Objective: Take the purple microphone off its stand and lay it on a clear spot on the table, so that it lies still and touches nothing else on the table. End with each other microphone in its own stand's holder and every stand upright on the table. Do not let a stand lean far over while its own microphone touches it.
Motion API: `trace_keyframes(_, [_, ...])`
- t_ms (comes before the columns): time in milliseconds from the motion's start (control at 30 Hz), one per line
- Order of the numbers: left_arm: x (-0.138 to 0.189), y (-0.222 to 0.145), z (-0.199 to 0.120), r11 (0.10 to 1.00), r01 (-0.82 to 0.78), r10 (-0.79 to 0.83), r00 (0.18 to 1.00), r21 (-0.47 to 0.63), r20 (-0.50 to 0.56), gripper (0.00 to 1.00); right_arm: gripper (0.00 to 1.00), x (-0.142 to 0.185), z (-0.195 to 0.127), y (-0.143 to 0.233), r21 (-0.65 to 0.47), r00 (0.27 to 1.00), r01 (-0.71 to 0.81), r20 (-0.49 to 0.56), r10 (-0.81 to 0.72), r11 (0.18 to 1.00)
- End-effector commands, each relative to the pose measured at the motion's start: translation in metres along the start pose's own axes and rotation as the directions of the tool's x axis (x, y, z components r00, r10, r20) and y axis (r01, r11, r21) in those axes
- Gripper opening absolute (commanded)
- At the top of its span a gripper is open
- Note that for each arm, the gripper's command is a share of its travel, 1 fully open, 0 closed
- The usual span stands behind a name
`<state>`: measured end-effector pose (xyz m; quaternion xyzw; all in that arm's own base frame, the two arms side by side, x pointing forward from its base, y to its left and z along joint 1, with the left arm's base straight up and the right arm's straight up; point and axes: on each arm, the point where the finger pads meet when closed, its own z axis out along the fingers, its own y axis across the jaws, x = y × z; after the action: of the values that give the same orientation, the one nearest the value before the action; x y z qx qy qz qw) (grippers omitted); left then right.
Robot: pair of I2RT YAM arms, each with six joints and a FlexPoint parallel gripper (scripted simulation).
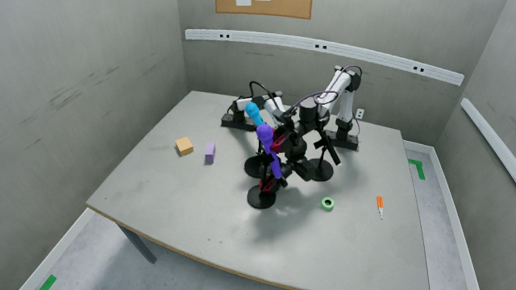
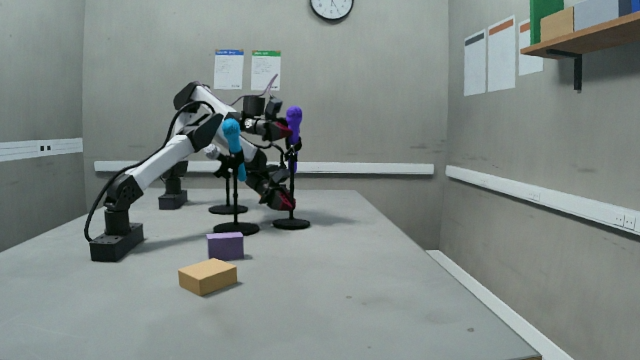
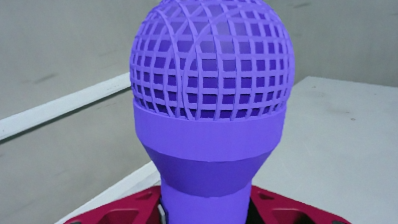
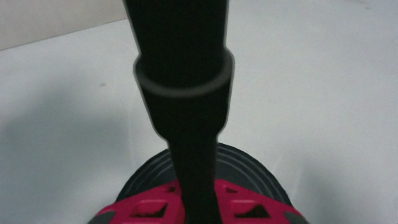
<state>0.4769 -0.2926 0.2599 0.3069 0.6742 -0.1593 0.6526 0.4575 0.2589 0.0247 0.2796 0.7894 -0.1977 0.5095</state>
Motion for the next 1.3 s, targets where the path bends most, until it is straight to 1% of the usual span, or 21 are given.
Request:
trace_keyframes(0, [-0.007,-0.001,0.0,0.977,0.211,-0.213,0.973,0.031,0.093,0.0,0.0,-0.024,-0.01,0.008,-0.027,0.993,-0.115,-0.013,0.115,0.993])
trace_keyframes(33, [-0.018,0.001,-0.002,0.974,0.223,-0.225,0.967,0.033,0.12,0.0,0.0,-0.024,-0.01,0.008,-0.028,0.993,-0.116,-0.014,0.116,0.993])
trace_keyframes(267, [-0.023,0.001,-0.006,0.942,0.33,-0.336,0.922,0.066,0.194,0.0,0.0,-0.025,-0.007,0.007,-0.023,0.993,-0.122,-0.013,0.121,0.992])
trace_keyframes(300, [-0.035,0.005,-0.009,0.939,0.338,-0.344,0.911,0.065,0.227,0.0,0.0,-0.011,-0.003,0.004,-0.011,0.997,-0.081,-0.009,0.081,0.997])
trace_keyframes(367, [-0.025,0.001,-0.006,0.953,0.301,-0.304,0.935,0.045,0.183,0.0,0.0,-0.011,-0.003,0.004,-0.011,0.997,-0.081,-0.009,0.081,0.997])
trace_keyframes(967, [-0.02,-0.009,-0.004,0.95,0.309,-0.313,0.931,0.052,0.189,0.0,0.0,-0.01,-0.004,0.004,-0.011,0.997,-0.081,-0.011,0.081,0.997])
trace_keyframes(1000, [-0.037,0.022,-0.016,0.965,0.259,-0.243,0.941,-0.04,0.236,0.0,0.0,-0.04,-0.011,0.013,-0.042,0.984,-0.178,-0.018,0.177,0.983])
trace_keyframes(1033, [-0.04,0.016,-0.015,0.966,0.256,-0.243,0.94,-0.023,0.239,0.0,0.0,-0.04,-0.011,0.013,-0.042,0.984,-0.178,-0.018,0.177,0.983])
trace_keyframes(1100, [-0.04,0.016,-0.015,0.966,0.256,-0.243,0.94,-0.023,0.239,0.0,0.0,-0.04,-0.011,0.013,-0.042,0.984,-0.178,-0.018,0.177,0.983])
trace_keyframes(1133, [-0.028,0.015,-0.011,0.938,0.345,-0.339,0.903,0.024,0.264,0.0,0.0,-0.009,-0.004,0.002,-0.008,0.997,-0.078,-0.017,0.078,0.997])
trace_keyframes(1167, [-0.028,0.015,-0.011,0.924,0.382,-0.378,0.891,0.035,0.252,0.0,0.0,-0.009,-0.004,0.002,-0.008,0.997,-0.078,-0.017,0.078,0.997])
trace_keyframes(1267, [-0.026,0.015,-0.012,0.898,0.434,-0.436,0.863,0.065,0.257,0.0,0.0,-0.009,-0.004,0.002,-0.008,0.997,-0.078,-0.017,0.078,0.997])
